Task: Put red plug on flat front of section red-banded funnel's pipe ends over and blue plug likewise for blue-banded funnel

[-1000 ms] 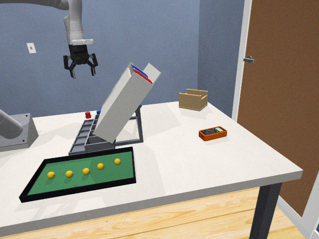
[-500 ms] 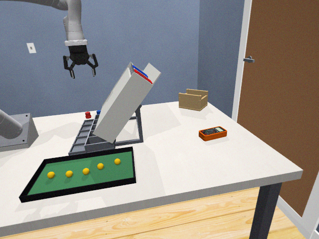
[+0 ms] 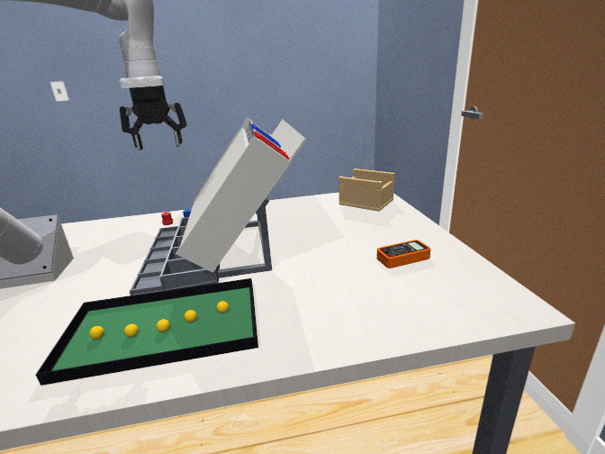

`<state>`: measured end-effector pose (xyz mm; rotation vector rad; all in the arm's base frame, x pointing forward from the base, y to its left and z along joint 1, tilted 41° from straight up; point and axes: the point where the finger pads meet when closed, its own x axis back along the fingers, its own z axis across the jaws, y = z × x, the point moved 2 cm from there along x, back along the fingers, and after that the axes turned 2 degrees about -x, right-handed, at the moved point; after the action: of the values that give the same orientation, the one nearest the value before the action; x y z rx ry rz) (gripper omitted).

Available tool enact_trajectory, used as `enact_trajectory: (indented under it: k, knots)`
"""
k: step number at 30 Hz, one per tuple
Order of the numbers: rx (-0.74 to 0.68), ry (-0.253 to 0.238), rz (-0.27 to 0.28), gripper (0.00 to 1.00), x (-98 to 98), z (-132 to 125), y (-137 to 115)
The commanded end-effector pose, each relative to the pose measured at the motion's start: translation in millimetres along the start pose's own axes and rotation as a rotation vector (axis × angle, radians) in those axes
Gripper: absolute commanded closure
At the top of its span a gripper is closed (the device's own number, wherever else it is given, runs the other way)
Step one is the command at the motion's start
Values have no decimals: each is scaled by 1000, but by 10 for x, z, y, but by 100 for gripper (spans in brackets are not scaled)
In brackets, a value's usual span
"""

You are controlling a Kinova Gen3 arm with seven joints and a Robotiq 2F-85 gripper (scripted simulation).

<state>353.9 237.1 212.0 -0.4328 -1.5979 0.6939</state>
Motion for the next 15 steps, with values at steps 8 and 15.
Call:
enact_trajectory:
  k: [8,15]
  knots:
    - [-500,0,-5,0,7,0,2]
    - [-500,0,-5,0,7,0,2]
